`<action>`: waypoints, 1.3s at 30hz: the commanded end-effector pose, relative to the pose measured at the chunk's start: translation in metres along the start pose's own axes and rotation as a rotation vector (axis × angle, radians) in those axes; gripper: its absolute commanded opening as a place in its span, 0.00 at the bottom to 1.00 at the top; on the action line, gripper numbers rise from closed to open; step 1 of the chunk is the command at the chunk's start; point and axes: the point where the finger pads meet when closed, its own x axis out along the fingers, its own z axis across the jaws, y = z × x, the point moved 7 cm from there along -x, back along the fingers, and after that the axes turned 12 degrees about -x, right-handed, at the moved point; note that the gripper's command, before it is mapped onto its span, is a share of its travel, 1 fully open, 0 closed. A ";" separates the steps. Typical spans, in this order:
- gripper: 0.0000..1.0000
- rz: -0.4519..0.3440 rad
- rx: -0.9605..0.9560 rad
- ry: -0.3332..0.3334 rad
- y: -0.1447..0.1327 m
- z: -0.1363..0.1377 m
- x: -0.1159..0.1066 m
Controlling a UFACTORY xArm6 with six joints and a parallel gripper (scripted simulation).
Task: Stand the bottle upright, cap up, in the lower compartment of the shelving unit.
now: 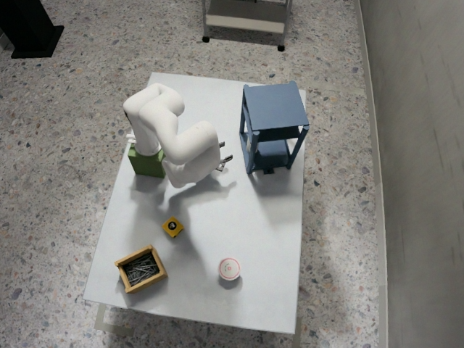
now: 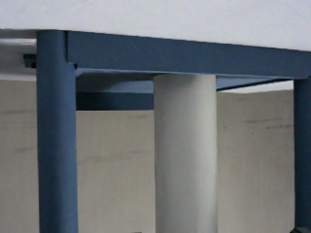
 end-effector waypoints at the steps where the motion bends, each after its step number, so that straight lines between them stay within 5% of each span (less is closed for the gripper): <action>1: 0.79 -0.001 -0.001 0.000 -0.004 -0.001 0.000; 39: 0.79 -0.001 -0.001 0.000 -0.087 -0.019 0.000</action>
